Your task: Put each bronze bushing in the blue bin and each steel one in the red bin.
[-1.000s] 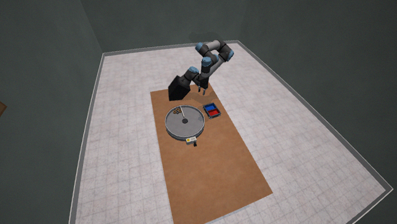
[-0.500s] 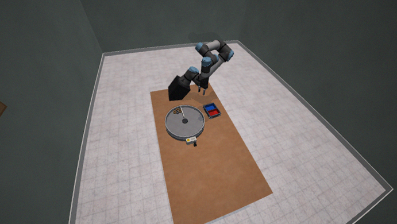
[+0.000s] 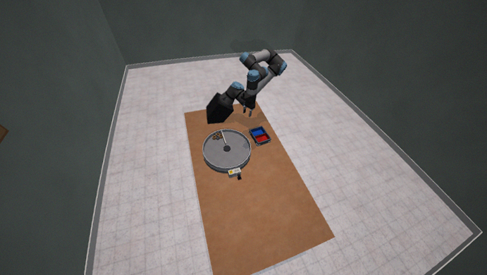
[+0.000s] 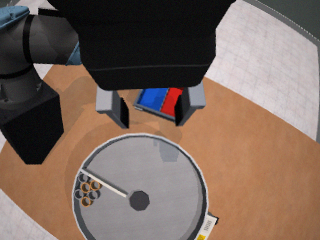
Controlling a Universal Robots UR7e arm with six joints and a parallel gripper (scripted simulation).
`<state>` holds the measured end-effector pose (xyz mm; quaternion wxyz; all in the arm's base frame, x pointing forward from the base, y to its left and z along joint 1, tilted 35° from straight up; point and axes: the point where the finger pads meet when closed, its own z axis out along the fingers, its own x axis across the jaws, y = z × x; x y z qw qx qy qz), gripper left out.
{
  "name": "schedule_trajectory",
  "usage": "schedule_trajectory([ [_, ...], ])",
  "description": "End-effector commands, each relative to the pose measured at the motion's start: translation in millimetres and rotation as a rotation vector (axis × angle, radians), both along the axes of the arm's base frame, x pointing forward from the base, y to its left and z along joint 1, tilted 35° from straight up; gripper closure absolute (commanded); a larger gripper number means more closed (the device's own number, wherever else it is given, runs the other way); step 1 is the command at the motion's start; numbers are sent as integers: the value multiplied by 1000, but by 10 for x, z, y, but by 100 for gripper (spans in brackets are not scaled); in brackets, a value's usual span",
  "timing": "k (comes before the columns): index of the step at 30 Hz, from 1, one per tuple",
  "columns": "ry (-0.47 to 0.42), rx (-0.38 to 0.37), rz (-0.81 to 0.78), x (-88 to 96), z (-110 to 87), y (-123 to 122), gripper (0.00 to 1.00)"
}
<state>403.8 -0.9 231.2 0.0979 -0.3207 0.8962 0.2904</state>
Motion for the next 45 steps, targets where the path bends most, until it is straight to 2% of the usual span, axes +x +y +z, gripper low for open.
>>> schedule_trajectory([
  [1, -1, 0, 0, 2, 2, -3, 0],
  [2, -1, 0, 0, 2, 2, -3, 0],
  [3, -1, -1, 0, -14, -112, -18, 73],
  [4, -1, -1, 0, -31, -225, -32, 73],
  [6, -1, -1, 0, -31, -225, -32, 73],
  [9, 0, -1, 0, -81, -567, -75, 73],
  [12, 0, -1, 0, -81, -567, -75, 73],
  [15, 0, -2, 0, -130, -908, -117, 73],
  [18, 0, -2, 0, -163, -1135, -146, 73],
  [24, 0, -2, 0, -163, -1135, -146, 73],
  [28, 0, -3, 0, -229, -1588, -202, 73],
  [29, 0, -3, 0, -229, -1590, -203, 73],
  [30, 1, -3, 0, -246, -1704, -217, 73],
  [33, 1, -3, 0, -246, -1704, -217, 73],
  [37, 1, -4, 0, -308, -2114, -268, 73],
  [40, 1, -4, 0, -312, -2159, -274, 73],
  [41, 1, -4, 0, -329, -2273, -288, 73],
  [44, 1, -4, 0, -329, -2273, -288, 73],
  [45, 1, -4, 0, -345, -2387, -303, 73],
])
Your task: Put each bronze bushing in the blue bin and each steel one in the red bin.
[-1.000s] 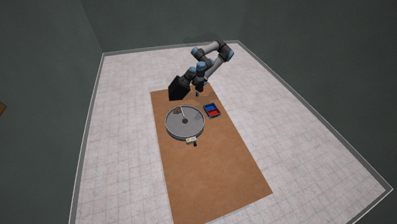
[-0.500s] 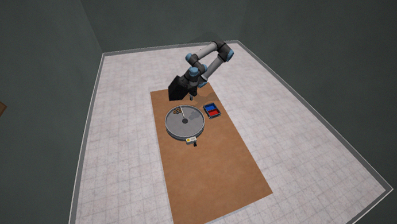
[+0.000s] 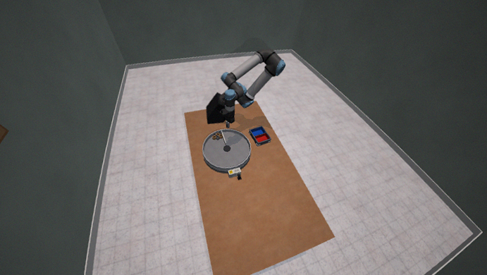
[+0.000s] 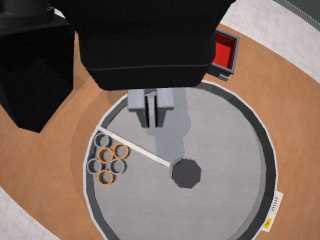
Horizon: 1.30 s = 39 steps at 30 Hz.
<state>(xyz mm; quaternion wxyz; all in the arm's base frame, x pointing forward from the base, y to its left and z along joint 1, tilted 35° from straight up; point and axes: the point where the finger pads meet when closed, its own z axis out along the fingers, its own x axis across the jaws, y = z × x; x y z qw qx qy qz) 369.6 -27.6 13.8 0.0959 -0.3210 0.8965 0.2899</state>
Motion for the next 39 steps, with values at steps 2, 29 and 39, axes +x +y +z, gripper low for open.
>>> schedule_trajectory([
  [2, -2, -2, -1, -36, -439, -64, 73],
  [29, -1, -4, -1, -151, -1236, -164, 73],
  [39, -1, -3, -1, -154, -1223, -162, 58],
])
